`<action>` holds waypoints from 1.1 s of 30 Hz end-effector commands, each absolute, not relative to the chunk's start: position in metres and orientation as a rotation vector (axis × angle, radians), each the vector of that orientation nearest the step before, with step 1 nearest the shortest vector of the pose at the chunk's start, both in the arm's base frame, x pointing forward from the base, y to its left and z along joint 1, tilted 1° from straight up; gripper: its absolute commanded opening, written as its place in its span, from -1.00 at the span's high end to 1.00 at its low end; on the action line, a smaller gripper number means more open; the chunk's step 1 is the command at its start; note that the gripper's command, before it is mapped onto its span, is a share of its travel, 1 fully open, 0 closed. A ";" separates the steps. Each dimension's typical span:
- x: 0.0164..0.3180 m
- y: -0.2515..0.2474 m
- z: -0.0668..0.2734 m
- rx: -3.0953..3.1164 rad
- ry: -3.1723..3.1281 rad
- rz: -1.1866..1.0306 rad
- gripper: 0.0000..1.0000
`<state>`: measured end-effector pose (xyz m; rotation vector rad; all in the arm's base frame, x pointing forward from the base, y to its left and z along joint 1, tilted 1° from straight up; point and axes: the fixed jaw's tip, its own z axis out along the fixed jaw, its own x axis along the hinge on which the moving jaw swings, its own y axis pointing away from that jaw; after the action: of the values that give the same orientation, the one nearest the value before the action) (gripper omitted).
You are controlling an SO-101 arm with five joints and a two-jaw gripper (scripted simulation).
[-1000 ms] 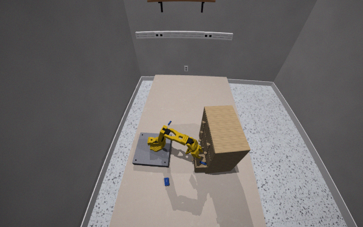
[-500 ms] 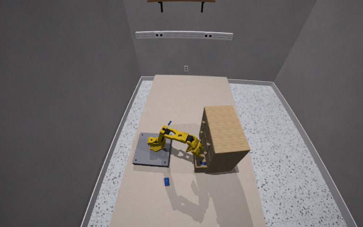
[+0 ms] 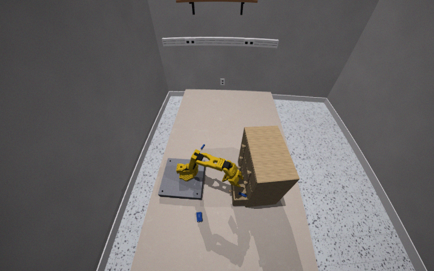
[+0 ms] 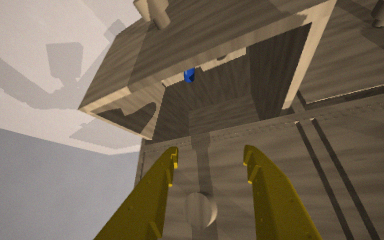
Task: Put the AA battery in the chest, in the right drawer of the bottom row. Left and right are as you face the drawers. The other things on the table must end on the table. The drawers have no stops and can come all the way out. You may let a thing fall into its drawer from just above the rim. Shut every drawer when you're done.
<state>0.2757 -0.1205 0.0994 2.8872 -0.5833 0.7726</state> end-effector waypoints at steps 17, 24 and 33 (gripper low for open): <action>0.237 -0.106 0.113 2.879 -0.609 0.787 0.49; 0.220 -0.100 0.112 2.879 -0.612 0.788 0.49; 0.219 -0.100 0.112 2.873 -0.650 0.797 0.49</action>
<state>0.2224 -0.0989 0.1136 2.8803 -0.5937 0.7904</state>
